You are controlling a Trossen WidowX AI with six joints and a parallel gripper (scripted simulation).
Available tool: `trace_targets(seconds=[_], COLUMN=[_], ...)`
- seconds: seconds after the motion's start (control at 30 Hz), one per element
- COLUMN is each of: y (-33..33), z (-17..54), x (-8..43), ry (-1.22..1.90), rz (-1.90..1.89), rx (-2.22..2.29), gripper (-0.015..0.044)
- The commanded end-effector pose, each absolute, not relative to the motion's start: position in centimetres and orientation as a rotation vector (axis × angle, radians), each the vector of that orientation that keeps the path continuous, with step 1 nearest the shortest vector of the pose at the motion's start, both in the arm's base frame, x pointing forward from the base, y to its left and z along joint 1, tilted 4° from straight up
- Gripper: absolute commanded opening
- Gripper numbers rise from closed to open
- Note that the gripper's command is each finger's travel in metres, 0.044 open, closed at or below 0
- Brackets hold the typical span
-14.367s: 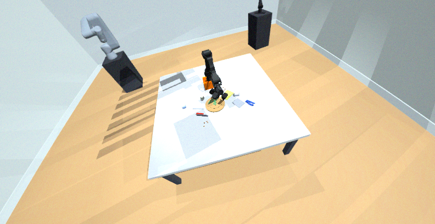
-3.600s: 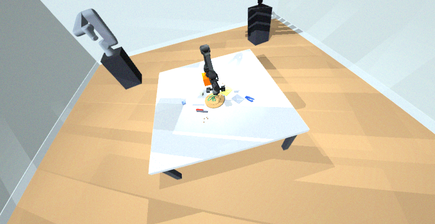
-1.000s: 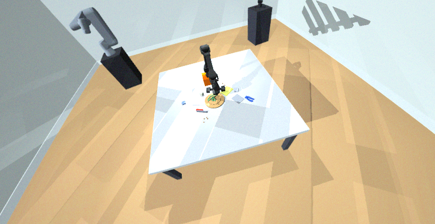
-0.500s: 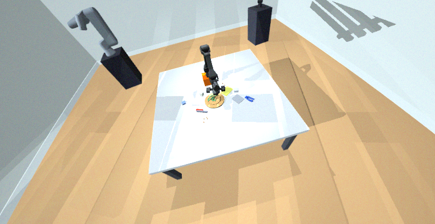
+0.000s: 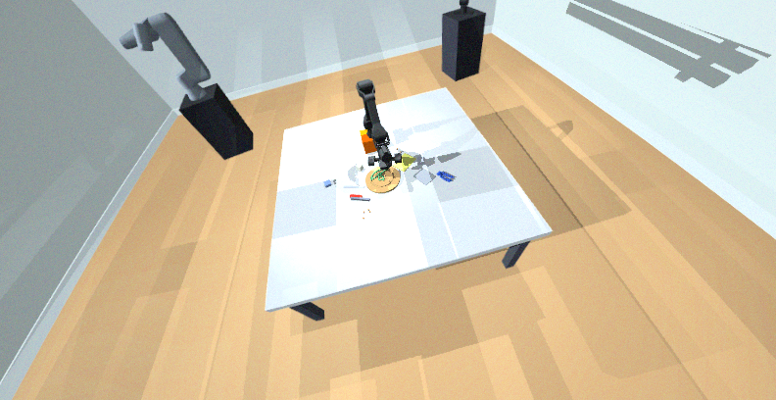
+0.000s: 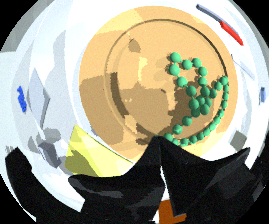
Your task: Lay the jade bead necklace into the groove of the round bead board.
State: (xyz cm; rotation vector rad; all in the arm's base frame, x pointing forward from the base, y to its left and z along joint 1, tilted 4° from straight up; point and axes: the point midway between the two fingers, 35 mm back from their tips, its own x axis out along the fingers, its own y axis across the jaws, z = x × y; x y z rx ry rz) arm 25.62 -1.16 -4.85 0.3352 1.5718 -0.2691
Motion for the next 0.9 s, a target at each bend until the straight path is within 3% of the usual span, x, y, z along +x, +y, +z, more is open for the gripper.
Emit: trace_targets(seconds=[0.0, 0.5, 0.87], y=[-1.14, -1.14, -1.16], z=[-5.10, -5.10, -4.85], x=[25.28, 25.28, 25.61], ry=[1.583, 1.583, 1.572], rz=[-0.275, -0.275, -0.269], rx=[0.338, 0.338, 0.335], gripper=[0.0000, 0.0000, 0.0289])
